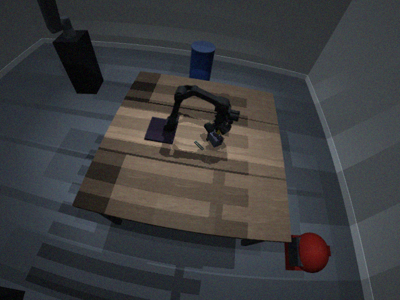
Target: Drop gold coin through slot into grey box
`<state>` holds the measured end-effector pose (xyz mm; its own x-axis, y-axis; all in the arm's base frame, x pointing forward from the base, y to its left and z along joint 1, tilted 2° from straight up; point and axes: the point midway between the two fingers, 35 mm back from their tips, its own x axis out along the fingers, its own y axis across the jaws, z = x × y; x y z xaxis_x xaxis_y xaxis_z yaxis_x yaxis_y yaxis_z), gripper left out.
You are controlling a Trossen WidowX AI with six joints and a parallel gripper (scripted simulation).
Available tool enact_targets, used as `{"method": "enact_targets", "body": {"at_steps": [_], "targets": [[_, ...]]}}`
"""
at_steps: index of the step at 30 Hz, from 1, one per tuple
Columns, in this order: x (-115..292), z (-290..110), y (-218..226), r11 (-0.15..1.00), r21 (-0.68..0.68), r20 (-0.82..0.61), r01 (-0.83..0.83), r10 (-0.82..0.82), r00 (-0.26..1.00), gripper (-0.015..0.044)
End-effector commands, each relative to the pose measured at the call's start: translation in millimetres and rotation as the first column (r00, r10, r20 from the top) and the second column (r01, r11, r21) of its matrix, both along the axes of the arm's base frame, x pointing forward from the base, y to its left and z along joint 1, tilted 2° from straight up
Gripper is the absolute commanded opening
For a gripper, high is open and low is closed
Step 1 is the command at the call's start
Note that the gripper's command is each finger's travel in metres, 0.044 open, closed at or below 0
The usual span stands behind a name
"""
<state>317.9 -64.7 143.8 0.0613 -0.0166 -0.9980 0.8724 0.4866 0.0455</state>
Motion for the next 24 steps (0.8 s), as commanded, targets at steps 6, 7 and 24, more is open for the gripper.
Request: {"method": "enact_targets", "body": {"at_steps": [6,7,24], "targets": [[-1,-1,0,1.0,0.0,-0.001,-0.001,0.001,1.0,0.0],[0,-2,0,1.0,0.0,-0.001,0.0,0.0,1.0,0.0],[1,-12,0,1.0,0.001,-0.001,0.009,-0.009,1.0,0.0]]}}
